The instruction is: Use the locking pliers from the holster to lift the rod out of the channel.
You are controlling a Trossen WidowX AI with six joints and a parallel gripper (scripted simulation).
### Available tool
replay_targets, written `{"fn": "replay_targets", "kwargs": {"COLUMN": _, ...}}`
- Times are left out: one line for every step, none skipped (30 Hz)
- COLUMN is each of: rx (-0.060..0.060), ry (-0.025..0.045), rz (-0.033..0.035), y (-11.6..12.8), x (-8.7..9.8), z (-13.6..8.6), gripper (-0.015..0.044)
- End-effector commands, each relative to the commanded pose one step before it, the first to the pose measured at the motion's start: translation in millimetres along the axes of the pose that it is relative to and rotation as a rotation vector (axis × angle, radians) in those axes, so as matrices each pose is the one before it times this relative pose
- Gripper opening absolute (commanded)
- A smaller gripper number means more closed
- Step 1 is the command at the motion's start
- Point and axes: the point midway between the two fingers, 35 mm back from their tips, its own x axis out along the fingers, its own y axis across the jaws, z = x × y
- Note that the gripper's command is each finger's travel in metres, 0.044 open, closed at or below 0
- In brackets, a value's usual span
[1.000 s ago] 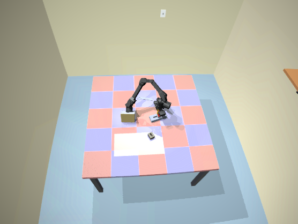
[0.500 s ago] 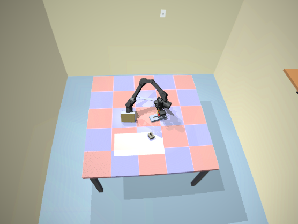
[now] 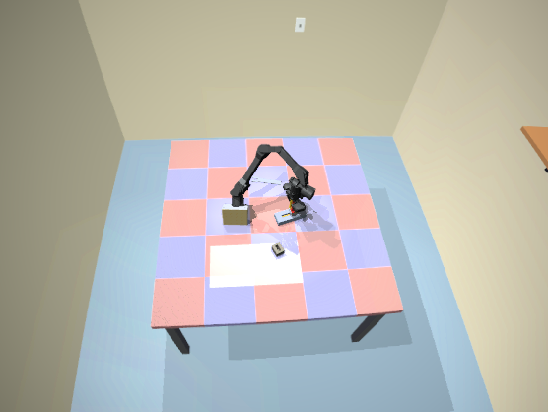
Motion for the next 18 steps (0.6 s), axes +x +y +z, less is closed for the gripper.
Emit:
{"fn": "replay_targets", "kwargs": {"rx": -0.0051, "ry": -0.00808, "rz": -0.01187, "y": -4.16, "x": -7.96, "z": 0.35, "gripper": 0.0102}}
{"fn": "replay_targets", "kwargs": {"rx": 0.0002, "ry": -0.00004, "rz": 0.00044, "y": -0.13, "x": -0.74, "z": -0.03, "gripper": 0.0102}}
{"fn": "replay_targets", "kwargs": {"rx": 0.0002, "ry": -0.00004, "rz": 0.00044, "y": -0.13, "x": -0.74, "z": -0.04, "gripper": 0.0102}}
{"fn": "replay_targets", "kwargs": {"rx": 0.0002, "ry": -0.00005, "rz": 0.00045, "y": -0.13, "x": -0.74, "z": -0.04, "gripper": 0.0102}}
{"fn": "replay_targets", "kwargs": {"rx": 0.0002, "ry": -0.00005, "rz": 0.00045, "y": -0.13, "x": -0.74, "z": -0.04, "gripper": 0.0102}}
{"fn": "replay_targets", "kwargs": {"rx": 0.0002, "ry": -0.00005, "rz": 0.00045, "y": -0.13, "x": -0.74, "z": -0.04, "gripper": 0.0102}}
{"fn": "replay_targets", "kwargs": {"rx": 0.0002, "ry": -0.00005, "rz": 0.00045, "y": -0.13, "x": -0.75, "z": -0.04, "gripper": 0.0102}}
{"fn": "replay_targets", "kwargs": {"rx": 0.0002, "ry": -0.00005, "rz": 0.00046, "y": -0.12, "x": -0.75, "z": -0.04, "gripper": 0.0102}}
{"fn": "replay_targets", "kwargs": {"rx": 0.0002, "ry": -0.00006, "rz": 0.00046, "y": -0.12, "x": -0.75, "z": -0.04, "gripper": 0.0102}}
{"fn": "replay_targets", "kwargs": {"rx": 0.0002, "ry": -0.00006, "rz": 0.00046, "y": -0.12, "x": -0.75, "z": -0.05, "gripper": 0.0102}}
{"fn": "replay_targets", "kwargs": {"rx": 0.0002, "ry": -0.00006, "rz": 0.00046, "y": -0.12, "x": -0.75, "z": -0.05, "gripper": 0.0102}}
{"fn": "replay_targets", "kwargs": {"rx": 0.0002, "ry": -0.00006, "rz": 0.00047, "y": -0.12, "x": -0.75, "z": -0.05, "gripper": 0.0102}}
{"fn": "replay_targets", "kwargs": {"rx": 0.0002, "ry": -0.00007, "rz": 0.00047, "y": -0.12, "x": -0.75, "z": -0.05, "gripper": 0.0102}}
{"fn": "replay_targets", "kwargs": {"rx": 0.0002, "ry": -0.00007, "rz": 0.00047, "y": -0.11, "x": -0.75, "z": -0.05, "gripper": 0.0102}}
{"fn": "replay_targets", "kwargs": {"rx": 0.0001, "ry": -0.00006, "rz": 0.00039, "y": -0.09, "x": -0.62, "z": -0.04, "gripper": 0.0102}}
{"fn": "replay_targets", "kwargs": {"rx": 0.0001, "ry": -0.00004, "rz": 0.00024, "y": -0.05, "x": -0.37, "z": -0.03, "gripper": 0.0102}}
{"fn": "replay_targets", "kwargs": {"rx": 0.0, "ry": -0.00113, "rz": 0.00006, "y": -0.01, "x": -0.19, "z": 0.1, "gripper": 0.0102}}
{"fn": "replay_targets", "kwargs": {"rx": 0.0001, "ry": -0.00339, "rz": 0.00018, "y": -0.03, "x": -0.58, "z": 0.29, "gripper": 0.0102}}
